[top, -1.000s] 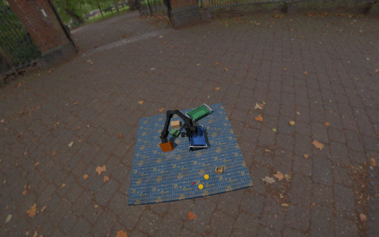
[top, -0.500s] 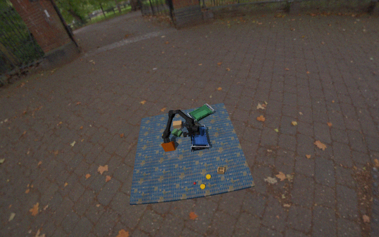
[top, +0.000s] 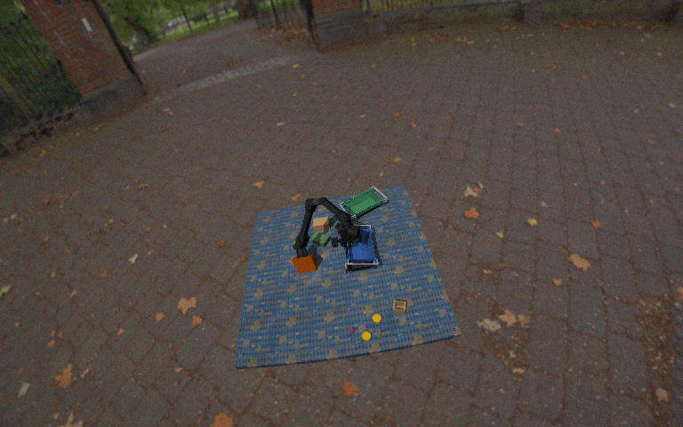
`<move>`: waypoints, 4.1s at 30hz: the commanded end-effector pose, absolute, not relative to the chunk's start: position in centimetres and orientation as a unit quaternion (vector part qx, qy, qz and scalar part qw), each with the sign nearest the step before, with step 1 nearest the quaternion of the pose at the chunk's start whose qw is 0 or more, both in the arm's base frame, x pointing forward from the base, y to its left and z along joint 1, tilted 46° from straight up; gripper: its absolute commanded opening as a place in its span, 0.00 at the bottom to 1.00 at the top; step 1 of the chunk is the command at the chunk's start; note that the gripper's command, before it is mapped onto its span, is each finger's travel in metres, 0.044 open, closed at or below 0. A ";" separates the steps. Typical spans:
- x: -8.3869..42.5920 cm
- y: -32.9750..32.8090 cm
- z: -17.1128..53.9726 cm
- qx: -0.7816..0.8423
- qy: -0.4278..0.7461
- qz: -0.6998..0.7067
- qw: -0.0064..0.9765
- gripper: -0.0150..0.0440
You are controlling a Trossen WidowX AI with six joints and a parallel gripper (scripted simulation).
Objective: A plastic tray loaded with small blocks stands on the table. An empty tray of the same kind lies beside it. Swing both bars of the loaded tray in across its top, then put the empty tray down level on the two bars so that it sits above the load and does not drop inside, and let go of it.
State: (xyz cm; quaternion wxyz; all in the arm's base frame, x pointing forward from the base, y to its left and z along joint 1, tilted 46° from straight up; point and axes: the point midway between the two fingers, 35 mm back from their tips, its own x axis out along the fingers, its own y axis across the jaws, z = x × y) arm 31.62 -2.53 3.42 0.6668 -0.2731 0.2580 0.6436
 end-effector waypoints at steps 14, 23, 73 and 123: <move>31.6 -2.5 3.4 -0.273 0.258 0.644 0.666 0.25; 30.7 -1.6 2.6 -0.267 0.264 0.651 0.660 0.25; 30.7 -1.5 2.6 -0.266 0.264 0.651 0.660 0.25; 30.3 -1.0 2.1 -0.266 0.264 0.651 0.660 0.25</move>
